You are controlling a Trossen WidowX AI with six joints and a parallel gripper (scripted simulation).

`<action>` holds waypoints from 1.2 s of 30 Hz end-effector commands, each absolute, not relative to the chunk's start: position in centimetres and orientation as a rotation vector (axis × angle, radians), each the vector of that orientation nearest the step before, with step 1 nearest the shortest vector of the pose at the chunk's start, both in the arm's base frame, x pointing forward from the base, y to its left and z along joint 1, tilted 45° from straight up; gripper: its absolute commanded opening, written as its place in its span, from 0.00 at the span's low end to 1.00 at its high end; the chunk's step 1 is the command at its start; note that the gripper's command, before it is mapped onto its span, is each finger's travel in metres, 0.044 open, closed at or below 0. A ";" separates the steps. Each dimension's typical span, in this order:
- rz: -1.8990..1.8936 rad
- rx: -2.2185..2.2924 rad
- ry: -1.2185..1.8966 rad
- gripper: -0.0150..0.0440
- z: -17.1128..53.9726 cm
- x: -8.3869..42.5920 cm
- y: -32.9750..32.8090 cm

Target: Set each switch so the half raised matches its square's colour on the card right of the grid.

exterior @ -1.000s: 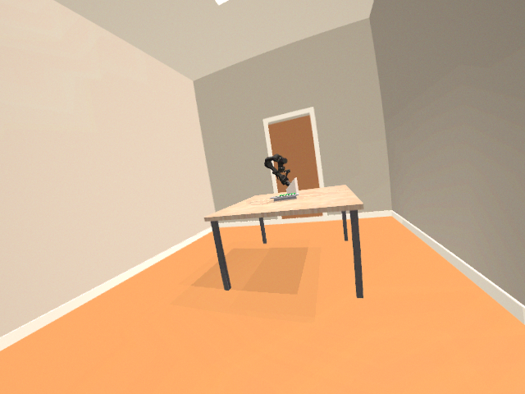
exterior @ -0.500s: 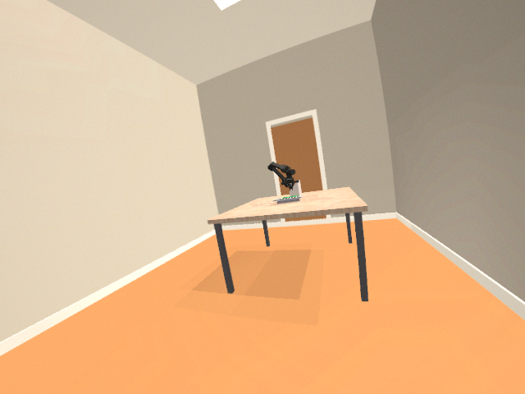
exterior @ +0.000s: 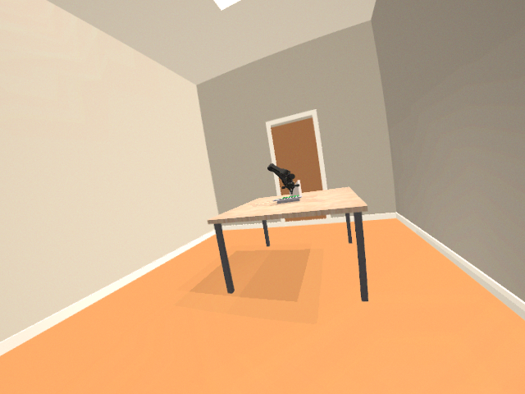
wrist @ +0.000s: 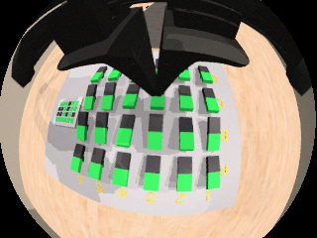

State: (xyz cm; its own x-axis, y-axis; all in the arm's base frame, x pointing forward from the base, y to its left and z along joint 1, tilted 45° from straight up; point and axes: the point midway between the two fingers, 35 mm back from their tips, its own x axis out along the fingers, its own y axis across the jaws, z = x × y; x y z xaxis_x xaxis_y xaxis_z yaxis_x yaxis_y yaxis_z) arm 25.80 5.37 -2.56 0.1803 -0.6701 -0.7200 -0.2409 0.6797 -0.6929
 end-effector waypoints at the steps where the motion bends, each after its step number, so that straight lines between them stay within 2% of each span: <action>1: -0.357 -0.834 1.396 0.25 -2.9 25.9 5.0; 36: -0.357 -0.834 1.395 0.25 -3.8 26.1 4.2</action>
